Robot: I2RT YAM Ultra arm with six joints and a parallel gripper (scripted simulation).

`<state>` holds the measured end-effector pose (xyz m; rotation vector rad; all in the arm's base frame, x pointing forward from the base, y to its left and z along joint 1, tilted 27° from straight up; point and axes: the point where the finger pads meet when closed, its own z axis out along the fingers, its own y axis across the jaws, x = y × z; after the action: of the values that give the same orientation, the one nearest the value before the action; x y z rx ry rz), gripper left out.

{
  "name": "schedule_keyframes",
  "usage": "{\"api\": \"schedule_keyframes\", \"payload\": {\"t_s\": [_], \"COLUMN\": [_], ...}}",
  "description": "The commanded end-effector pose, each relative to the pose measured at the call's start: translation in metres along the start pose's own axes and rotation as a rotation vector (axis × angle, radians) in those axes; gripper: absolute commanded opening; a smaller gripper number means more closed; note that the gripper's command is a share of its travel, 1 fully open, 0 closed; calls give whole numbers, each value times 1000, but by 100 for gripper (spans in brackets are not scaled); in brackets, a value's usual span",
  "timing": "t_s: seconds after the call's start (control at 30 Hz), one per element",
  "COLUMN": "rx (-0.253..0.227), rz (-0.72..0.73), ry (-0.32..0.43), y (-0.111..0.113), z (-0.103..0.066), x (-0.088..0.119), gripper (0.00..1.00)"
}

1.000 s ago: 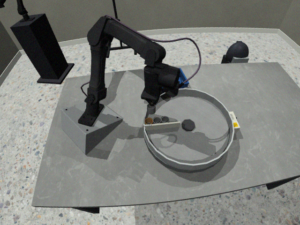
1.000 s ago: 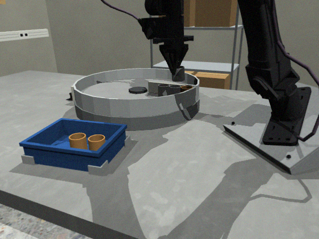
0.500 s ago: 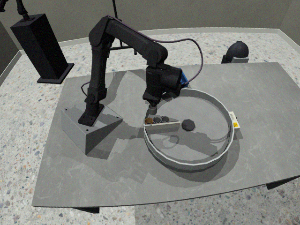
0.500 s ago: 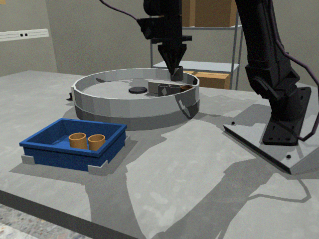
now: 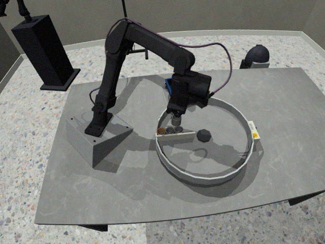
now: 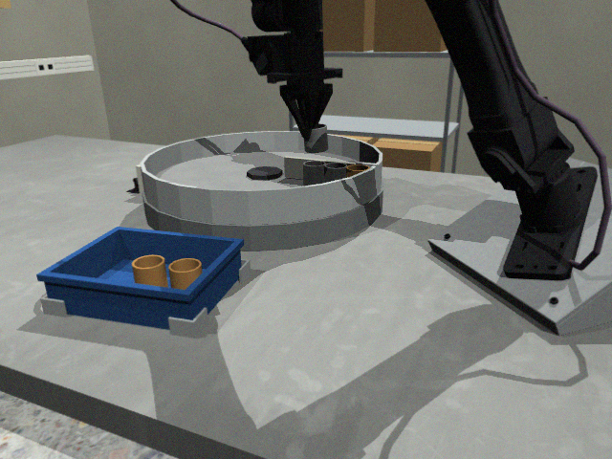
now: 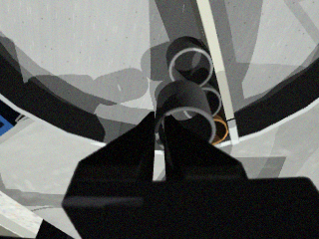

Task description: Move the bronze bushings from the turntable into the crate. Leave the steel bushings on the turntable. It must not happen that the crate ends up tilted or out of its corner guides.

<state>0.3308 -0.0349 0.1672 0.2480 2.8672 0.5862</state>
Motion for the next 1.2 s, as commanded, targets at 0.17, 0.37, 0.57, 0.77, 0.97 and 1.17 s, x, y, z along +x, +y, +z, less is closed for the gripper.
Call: {"api": "schedule_keyframes", "payload": {"t_s": [0.17, 0.37, 0.57, 0.77, 0.97, 1.17], "rx": [14, 12, 14, 13, 13, 13], "rz": [9, 4, 15, 9, 10, 12], "ry": [-30, -29, -35, -34, -35, -36], "y": [0, 3, 0, 2, 3, 3], "z": [-11, -11, -13, -14, -14, -14], "x": [-47, -66, -91, -108, -115, -123], "gripper": [0, 0, 0, 0, 0, 0]}}
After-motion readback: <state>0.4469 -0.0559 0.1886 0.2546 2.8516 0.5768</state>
